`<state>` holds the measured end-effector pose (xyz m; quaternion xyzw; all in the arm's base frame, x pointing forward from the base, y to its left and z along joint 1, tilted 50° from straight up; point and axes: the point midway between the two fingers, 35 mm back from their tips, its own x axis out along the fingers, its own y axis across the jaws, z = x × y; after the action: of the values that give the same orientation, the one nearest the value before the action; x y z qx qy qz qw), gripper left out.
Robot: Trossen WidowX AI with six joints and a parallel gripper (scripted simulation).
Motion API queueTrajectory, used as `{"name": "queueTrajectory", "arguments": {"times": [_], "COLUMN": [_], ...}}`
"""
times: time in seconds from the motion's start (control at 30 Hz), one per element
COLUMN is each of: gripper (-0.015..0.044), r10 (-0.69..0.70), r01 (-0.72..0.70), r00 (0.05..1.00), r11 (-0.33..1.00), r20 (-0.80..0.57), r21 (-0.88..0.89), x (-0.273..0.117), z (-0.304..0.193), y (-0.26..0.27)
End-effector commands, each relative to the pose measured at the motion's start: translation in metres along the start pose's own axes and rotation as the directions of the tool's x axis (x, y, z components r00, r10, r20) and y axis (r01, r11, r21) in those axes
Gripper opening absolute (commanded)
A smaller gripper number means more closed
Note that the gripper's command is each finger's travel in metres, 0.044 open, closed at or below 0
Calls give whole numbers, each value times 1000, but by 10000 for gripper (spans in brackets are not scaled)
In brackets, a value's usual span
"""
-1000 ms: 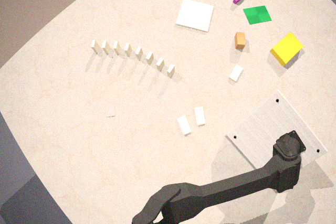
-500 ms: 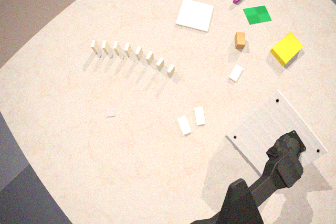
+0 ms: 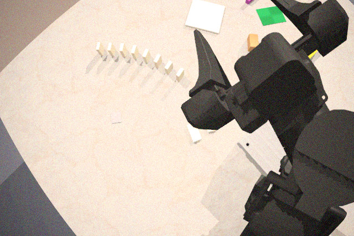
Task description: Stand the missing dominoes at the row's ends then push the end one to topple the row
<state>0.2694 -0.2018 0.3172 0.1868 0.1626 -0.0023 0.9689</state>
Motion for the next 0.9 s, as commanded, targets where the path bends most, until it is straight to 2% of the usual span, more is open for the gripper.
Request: {"name": "queueTrajectory", "arguments": {"times": [0.0, 0.17, 0.37, 0.57, 0.73, 0.87], "gripper": [440, 440, 440, 440, 440, 440], "r10": [120, 279, 425, 492, 476, 469], "r01": [-96, -153, -86, 84, 245, 265], "r00": [983, 902, 718, 454, 204, 170], "r11": [982, 919, 841, 806, 821, 826], "r20": [-137, -329, -552, -743, -855, -867], "r21": [165, 363, 535, 586, 515, 498], "x": [45, 91, 117, 105, 81, 76], "z": [-44, -111, -202, -296, -363, -371], "y": [18, 59, 117, 171, 207, 211]}}
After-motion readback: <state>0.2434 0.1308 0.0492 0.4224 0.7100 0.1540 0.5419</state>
